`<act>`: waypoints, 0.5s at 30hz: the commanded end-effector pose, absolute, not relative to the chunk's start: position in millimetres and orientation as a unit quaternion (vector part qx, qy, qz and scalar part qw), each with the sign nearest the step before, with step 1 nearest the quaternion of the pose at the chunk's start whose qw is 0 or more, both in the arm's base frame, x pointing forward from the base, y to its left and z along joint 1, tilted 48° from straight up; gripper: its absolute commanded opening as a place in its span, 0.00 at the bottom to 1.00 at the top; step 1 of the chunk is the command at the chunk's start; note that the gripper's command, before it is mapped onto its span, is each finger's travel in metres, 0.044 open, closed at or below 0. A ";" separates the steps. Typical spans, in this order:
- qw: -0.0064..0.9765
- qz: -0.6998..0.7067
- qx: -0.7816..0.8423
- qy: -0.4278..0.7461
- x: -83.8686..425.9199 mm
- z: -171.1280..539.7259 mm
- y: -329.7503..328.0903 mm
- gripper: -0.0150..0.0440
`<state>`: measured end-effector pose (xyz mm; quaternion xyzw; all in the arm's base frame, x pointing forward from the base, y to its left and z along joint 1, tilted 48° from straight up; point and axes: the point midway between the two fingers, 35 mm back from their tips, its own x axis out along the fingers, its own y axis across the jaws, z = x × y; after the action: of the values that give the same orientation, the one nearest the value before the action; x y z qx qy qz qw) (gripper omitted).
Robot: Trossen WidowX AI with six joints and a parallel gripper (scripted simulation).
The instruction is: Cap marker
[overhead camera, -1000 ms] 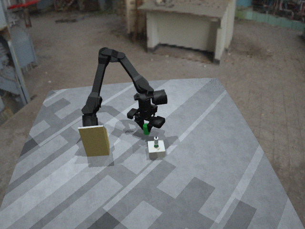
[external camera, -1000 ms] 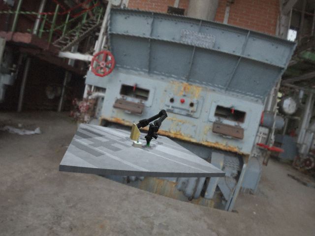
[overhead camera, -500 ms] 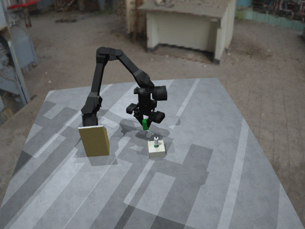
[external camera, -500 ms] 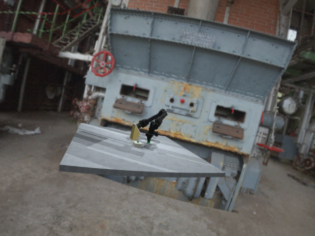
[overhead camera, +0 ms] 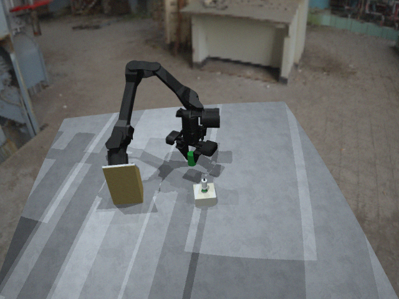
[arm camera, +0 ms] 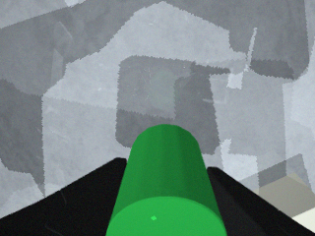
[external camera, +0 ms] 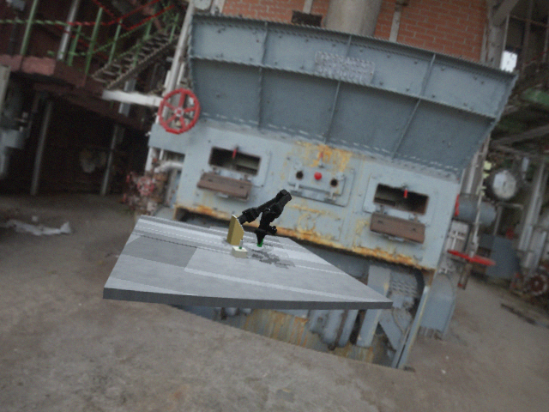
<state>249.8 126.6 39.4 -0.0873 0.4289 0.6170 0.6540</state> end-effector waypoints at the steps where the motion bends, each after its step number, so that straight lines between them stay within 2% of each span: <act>1: 0.656 0.614 -0.091 0.430 259.9 34.8 115.2 0.25; 15: 0.656 0.610 -0.095 0.434 283.7 16.6 75.7 0.25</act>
<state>276.6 86.7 21.0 -0.0920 0.4339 0.6116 0.6552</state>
